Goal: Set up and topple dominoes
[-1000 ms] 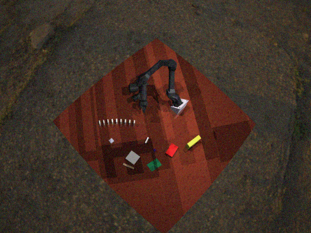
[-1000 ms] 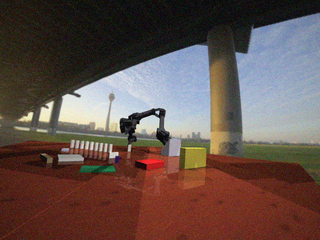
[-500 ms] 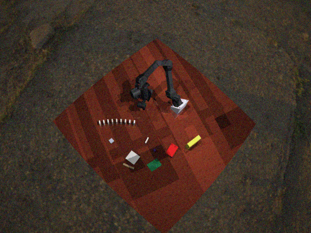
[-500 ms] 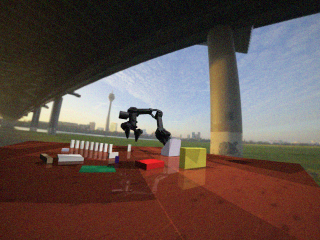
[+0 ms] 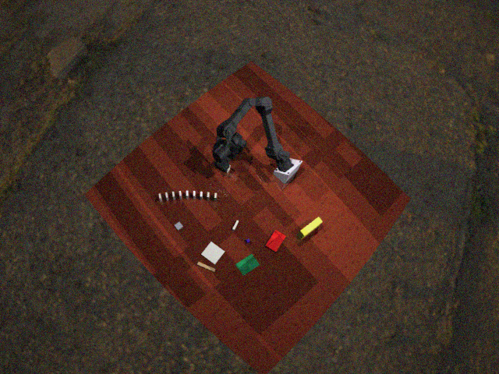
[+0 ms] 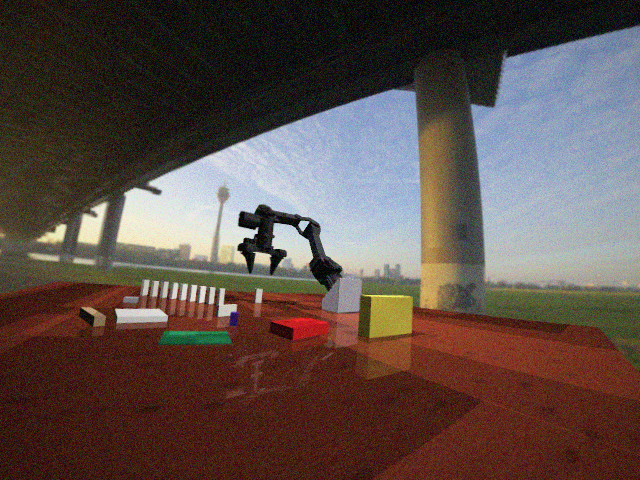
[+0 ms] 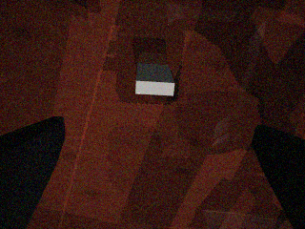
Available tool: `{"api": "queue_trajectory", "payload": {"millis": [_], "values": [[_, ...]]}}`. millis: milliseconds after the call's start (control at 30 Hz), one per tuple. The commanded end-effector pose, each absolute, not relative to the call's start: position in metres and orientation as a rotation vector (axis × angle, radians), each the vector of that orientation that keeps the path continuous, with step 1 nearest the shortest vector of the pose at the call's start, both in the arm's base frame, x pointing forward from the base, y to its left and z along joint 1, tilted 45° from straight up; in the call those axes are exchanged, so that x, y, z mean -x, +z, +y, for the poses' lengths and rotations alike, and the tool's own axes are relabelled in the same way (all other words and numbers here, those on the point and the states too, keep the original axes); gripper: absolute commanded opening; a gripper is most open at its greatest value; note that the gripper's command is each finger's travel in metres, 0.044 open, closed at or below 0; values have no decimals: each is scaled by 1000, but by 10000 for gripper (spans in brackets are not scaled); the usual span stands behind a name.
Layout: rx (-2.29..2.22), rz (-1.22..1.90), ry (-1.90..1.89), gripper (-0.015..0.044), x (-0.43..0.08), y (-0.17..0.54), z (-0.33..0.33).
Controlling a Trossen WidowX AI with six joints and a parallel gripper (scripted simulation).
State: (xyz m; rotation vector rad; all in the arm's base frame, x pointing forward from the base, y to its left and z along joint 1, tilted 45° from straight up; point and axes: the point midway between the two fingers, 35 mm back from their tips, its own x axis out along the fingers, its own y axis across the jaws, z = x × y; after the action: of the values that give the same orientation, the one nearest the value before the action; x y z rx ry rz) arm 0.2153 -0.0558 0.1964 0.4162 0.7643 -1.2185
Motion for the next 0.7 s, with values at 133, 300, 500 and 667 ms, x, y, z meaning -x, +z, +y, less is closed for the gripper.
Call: {"api": "queue_trajectory", "payload": {"millis": [133,300,500,667], "values": [[-413,753,-1228,440,-223,177,-75],[-409,747,-1229,440,-226,156,-98],[-408,745,-1229,440,-226,151,-102],[-408,745,-1229,440,-227,146,-108]]}}
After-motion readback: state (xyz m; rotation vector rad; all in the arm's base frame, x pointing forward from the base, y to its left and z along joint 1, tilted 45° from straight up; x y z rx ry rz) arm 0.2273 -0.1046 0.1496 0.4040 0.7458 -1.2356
